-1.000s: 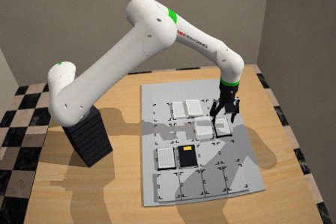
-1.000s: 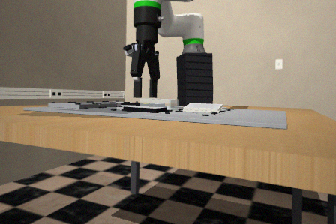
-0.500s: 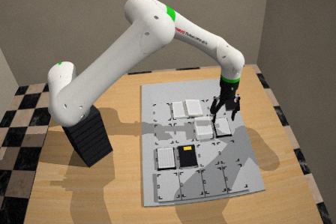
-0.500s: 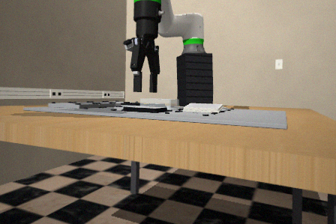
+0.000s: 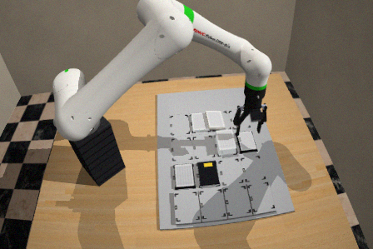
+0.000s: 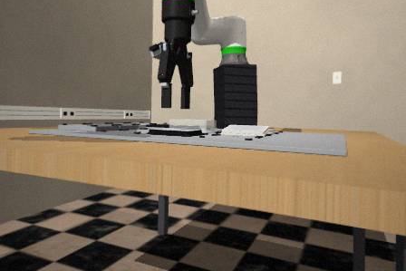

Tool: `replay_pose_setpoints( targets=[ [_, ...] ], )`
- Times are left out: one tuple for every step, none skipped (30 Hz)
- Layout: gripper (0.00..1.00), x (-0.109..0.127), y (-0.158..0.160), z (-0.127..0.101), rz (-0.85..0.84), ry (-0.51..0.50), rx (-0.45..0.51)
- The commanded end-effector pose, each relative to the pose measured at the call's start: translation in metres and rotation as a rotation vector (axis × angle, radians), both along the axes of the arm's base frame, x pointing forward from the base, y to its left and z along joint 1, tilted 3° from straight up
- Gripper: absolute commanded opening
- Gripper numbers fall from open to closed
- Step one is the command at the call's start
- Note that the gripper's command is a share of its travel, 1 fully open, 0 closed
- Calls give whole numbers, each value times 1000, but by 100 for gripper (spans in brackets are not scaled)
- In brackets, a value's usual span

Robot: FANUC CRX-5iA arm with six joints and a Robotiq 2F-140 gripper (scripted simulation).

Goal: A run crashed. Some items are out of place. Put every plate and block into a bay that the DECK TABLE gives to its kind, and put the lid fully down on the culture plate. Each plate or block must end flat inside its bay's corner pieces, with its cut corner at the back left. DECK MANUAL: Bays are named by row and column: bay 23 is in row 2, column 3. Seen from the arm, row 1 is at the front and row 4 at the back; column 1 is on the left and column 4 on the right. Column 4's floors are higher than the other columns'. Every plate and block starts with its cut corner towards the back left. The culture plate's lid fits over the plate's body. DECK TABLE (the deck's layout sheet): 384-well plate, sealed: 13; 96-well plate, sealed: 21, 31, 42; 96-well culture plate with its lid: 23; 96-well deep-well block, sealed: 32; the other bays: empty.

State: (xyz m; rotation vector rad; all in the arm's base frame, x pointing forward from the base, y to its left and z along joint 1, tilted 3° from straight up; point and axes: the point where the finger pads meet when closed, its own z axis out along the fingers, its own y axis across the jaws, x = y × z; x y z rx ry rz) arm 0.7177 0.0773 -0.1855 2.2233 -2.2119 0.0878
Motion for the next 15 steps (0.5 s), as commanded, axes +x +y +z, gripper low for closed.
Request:
replay_pose_setpoints(
  targets=[
    [70, 1, 0, 2, 0, -3, 0],
    [70, 1, 0, 2, 0, -3, 0],
    [70, 1, 0, 2, 0, -3, 0],
    [70, 1, 0, 2, 0, -3, 0],
    [100, -2, 3, 1, 34, -1, -1],
    [100, -4, 6, 1, 67, 0, -2],
    [100, -7, 9, 0, 100, 2, -4],
    [100, -9, 12, 0, 133, 3, -5],
    [100, -12, 16, -1, 167, 5, -6],
    [100, -15, 19, -1, 200, 6, -7],
    [100, -17, 22, -2, 233, 7, -9],
    [100, -20, 25, -2, 267, 9, -10],
    [100, -22, 28, -3, 300, 10, -11],
    [100, -25, 31, -3, 333, 12, -12],
    [100, -27, 34, -3, 366, 13, -14]
  ],
)
